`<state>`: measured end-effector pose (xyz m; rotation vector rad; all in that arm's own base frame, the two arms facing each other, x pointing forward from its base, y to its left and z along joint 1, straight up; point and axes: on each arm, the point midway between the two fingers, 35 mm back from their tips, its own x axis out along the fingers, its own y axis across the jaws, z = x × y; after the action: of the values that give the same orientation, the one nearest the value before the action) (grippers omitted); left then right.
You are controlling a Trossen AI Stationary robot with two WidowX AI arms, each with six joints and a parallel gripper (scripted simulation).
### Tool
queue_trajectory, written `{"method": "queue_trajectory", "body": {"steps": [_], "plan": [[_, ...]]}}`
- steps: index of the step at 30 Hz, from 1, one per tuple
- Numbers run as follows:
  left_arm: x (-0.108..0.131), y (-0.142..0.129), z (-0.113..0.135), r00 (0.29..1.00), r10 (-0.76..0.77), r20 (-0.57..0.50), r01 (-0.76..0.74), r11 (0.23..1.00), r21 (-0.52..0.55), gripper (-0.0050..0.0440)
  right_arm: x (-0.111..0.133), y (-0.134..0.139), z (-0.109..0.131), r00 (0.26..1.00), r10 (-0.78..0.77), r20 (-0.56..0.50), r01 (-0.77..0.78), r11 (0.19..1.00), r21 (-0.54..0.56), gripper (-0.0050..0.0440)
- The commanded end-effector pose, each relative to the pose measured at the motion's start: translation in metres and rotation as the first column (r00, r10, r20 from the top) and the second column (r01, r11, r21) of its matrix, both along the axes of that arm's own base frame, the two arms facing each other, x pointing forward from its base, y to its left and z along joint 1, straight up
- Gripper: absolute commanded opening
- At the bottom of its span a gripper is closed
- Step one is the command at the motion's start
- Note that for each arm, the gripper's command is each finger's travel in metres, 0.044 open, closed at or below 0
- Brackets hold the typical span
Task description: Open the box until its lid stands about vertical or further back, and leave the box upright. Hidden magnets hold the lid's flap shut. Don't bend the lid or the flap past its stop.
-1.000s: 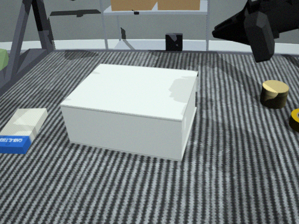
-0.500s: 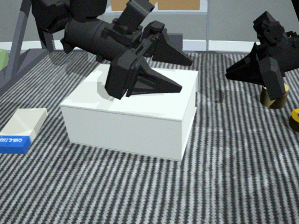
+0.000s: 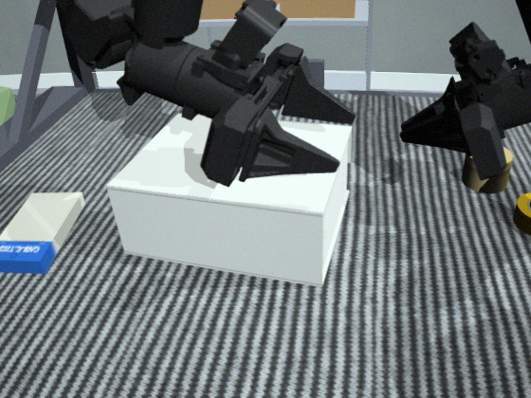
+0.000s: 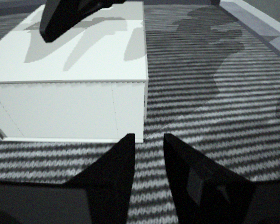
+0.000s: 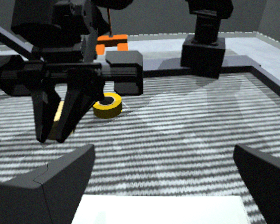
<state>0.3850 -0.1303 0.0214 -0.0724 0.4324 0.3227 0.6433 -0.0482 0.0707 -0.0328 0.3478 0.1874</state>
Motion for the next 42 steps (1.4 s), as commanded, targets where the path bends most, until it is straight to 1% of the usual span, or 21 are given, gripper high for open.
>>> {"method": "queue_trajectory", "body": {"steps": [1, 4, 7, 19, 22, 24, 33, 42], "plan": [[0.003, -0.002, 0.008, 1.0, 0.0, 0.02, 0.0, 1.0, -0.013, 0.008, 0.004, 0.001, 0.005, 1.0, 0.005, 0.026, -0.005, 1.0, -0.005, 0.044], [0.003, -0.002, 0.008, 1.0, 0.0, 0.02, 0.0, 1.0, -0.013, 0.008, 0.003, 0.001, 0.003, 1.0, 0.005, 0.024, -0.005, 1.0, -0.005, 0.044], [0.003, -0.002, 0.008, 1.0, 0.0, 0.02, 0.0, 1.0, -0.013, 0.008, 0.002, 0.001, -0.006, 1.0, 0.005, 0.016, -0.005, 1.0, -0.003, 0.044], [0.003, -0.002, 0.008, 1.0, 0.0, 0.02, 0.0, 1.0, -0.013, 0.008, 0.003, 0.001, -0.026, 1.0, 0.005, 0.02, -0.005, 1.0, -0.004, 0.044], [0.003, -0.002, 0.008, 1.0, 0.0, 0.02, 0.0, 1.0, -0.013, 0.008, 0.003, 0.001, -0.028, 1.0, 0.004, 0.022, -0.004, 1.0, -0.007, 0.044], [0.003, -0.002, 0.008, 1.0, 0.0, 0.02, 0.0, 1.0, -0.013, 0.008, 0.002, 0.001, -0.034, 1.0, 0.004, 0.016, -0.004, 1.0, -0.005, 0.044], [0.003, -0.002, 0.008, 1.0, 0.0, 0.02, 0.0, 1.0, -0.013, 0.008, 0.006, 0.0, -0.034, 0.999, 0.004, 0.034, -0.004, 1.0, -0.008, 0.044], [0.003, -0.002, 0.008, 1.0, 0.0, 0.02, 0.0, 1.0, -0.013, 0.008, 0.006, -0.001, -0.045, 1.0, 0.004, 0.031, -0.004, 1.0, -0.009, 0.044]]}}
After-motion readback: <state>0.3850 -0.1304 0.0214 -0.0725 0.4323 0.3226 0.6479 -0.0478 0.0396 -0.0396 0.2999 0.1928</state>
